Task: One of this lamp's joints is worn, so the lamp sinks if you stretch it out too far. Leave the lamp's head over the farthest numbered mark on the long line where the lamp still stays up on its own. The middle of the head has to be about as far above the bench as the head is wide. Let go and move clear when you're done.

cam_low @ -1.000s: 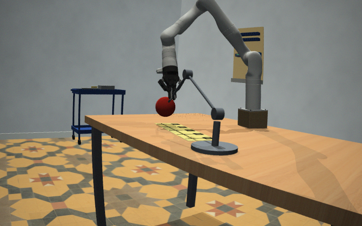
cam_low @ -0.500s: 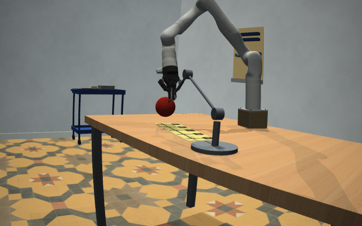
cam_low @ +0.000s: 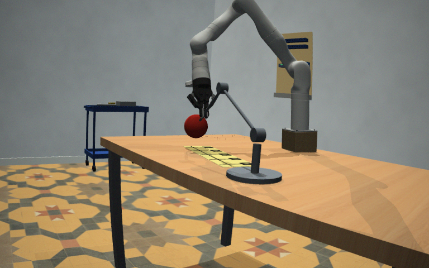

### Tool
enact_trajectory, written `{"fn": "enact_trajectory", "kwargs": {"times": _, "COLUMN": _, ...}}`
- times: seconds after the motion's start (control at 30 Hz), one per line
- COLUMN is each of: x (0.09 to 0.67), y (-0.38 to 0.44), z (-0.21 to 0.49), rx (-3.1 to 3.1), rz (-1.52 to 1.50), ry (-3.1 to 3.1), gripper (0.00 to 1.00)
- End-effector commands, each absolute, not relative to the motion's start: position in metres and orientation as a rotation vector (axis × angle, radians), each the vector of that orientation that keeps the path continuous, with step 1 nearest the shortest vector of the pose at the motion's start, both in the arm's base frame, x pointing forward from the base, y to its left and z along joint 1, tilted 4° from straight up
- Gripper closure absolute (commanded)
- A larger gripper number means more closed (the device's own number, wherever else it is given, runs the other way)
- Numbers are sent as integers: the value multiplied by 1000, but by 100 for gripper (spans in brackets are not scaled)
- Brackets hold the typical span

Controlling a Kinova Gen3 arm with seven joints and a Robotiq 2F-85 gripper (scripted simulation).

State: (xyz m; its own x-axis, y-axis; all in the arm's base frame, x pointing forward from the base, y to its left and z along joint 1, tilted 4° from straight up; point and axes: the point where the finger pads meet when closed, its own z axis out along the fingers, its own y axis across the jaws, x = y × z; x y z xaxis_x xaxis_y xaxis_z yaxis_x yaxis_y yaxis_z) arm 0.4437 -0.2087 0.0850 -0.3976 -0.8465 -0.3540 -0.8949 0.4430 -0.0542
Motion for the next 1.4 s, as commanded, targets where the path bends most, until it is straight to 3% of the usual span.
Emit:
{"fn": "enact_trajectory", "kwargs": {"times": 0.0, "x": 440, "y": -229, "z": 89, "rx": -1483, "rz": 173, "ry": 2383, "gripper": 100}}
{"fn": "enact_trajectory", "kwargs": {"times": 0.93, "x": 436, "y": -243, "z": 88, "rx": -1483, "rz": 173, "ry": 2383, "gripper": 100}}
{"fn": "enact_trajectory", "kwargs": {"times": 0.97, "x": 436, "y": -241, "z": 88, "rx": -1484, "rz": 176, "ry": 2381, "gripper": 0}}
{"fn": "enact_trajectory", "kwargs": {"times": 1.37, "x": 440, "y": -224, "z": 90, "rx": -1488, "rz": 209, "ry": 2362, "gripper": 0}}
